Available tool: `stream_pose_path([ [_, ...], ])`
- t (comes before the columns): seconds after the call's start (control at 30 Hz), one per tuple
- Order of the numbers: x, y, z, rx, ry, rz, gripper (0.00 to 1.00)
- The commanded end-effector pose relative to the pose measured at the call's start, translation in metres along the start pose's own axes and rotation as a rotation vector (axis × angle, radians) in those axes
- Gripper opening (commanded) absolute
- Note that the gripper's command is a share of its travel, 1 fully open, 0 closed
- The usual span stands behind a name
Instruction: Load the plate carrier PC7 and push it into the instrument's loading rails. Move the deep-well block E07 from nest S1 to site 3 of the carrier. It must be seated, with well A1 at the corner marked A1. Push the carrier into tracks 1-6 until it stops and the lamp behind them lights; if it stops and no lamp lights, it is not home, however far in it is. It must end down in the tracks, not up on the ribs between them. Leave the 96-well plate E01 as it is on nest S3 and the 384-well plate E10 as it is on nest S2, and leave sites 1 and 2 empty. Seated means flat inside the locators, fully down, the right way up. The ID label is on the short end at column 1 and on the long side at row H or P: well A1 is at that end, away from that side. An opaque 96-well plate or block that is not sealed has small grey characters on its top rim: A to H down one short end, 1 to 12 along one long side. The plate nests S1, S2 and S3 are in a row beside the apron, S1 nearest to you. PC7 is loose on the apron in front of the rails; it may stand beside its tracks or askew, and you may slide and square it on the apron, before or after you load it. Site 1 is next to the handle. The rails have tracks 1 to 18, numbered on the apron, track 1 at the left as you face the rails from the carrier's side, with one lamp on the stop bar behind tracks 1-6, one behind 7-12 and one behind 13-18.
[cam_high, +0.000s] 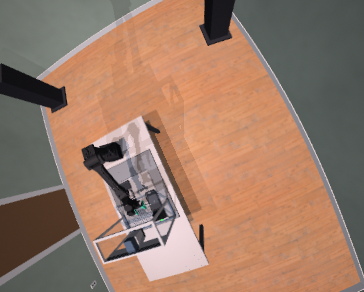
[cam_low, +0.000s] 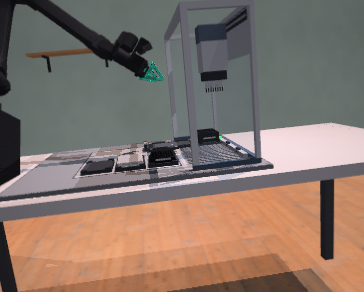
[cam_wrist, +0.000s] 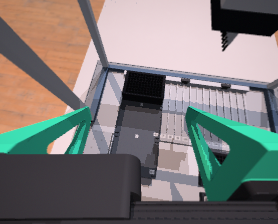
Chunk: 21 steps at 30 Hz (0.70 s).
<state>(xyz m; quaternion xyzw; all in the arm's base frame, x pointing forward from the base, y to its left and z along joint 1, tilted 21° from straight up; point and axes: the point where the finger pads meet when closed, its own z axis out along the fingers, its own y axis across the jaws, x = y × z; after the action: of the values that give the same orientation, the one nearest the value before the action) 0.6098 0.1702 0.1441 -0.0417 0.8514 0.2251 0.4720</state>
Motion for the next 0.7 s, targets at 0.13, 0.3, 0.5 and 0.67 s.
stream_pose_path([
  [0.13, -0.001, 0.017, -0.016, -0.022, -0.038, 0.0, 1.0],
  [0.3, 0.005, 0.023, -0.035, -0.025, -0.049, -0.003, 1.0],
  [0.5, 0.02, 0.028, -0.054, -0.025, -0.048, -0.002, 1.0],
  [0.67, 0.041, 0.024, -0.055, -0.016, -0.018, 0.005, 1.0],
])
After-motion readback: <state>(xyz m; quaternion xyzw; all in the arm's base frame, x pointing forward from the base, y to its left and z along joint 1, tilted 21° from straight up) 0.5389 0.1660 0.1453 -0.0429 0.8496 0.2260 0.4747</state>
